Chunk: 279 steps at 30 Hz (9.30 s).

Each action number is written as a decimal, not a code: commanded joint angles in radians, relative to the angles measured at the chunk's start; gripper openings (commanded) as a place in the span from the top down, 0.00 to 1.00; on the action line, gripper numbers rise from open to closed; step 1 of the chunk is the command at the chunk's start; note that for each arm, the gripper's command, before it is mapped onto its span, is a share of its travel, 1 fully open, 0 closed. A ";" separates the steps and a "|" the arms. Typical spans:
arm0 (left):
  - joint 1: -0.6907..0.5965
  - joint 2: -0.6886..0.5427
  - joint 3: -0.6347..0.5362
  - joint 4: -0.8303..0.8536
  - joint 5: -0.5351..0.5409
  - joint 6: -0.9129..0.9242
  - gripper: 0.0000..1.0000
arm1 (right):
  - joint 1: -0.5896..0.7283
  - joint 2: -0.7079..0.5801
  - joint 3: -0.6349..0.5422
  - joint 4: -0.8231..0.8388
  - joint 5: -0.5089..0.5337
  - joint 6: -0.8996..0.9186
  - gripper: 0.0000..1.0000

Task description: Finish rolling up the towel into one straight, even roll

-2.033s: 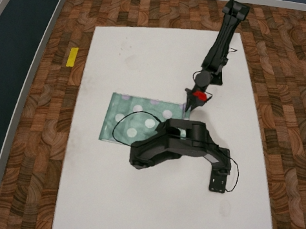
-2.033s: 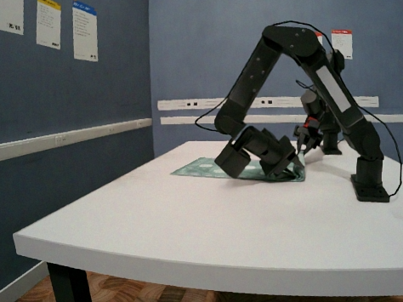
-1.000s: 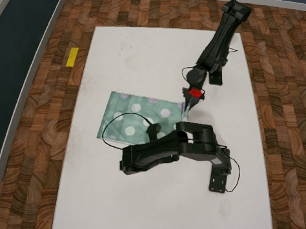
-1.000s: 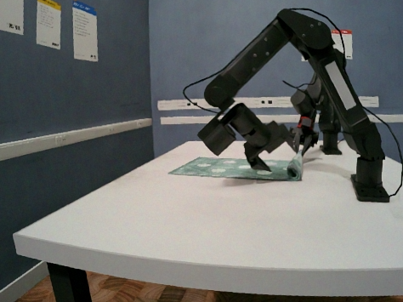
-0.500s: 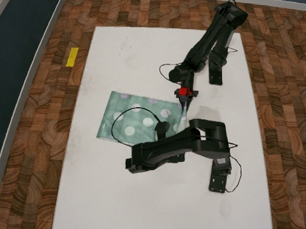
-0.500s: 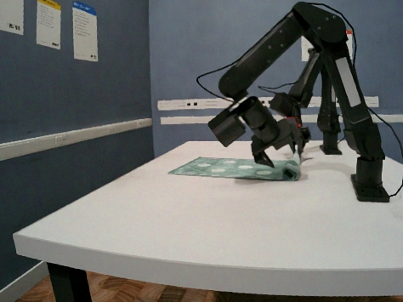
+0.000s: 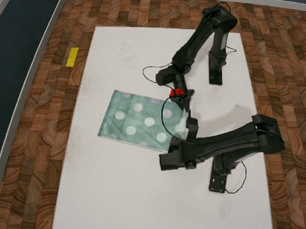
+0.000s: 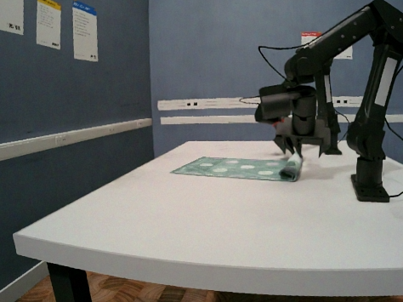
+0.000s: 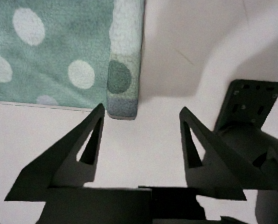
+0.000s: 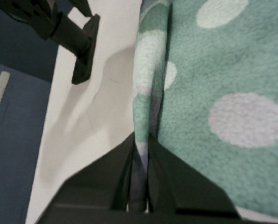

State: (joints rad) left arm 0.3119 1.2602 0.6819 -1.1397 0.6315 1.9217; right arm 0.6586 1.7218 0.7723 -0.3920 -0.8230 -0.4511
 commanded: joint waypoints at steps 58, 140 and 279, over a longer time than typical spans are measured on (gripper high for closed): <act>0.031 0.049 -0.259 0.469 0.135 0.144 0.62 | -0.034 0.159 0.098 -0.182 -0.142 -0.103 0.88; -0.112 0.405 0.114 0.076 -0.033 -0.080 0.87 | -0.161 -0.059 0.166 -0.472 -0.027 -0.302 0.11; -0.076 0.758 0.624 -0.431 -0.160 -0.235 0.15 | 0.307 -0.395 -0.362 0.426 0.620 -0.045 0.84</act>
State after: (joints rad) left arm 0.2180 2.0670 1.2640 -1.5539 0.4820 1.6920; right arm 0.9936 1.3029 0.3614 0.0978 -0.1280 -0.5144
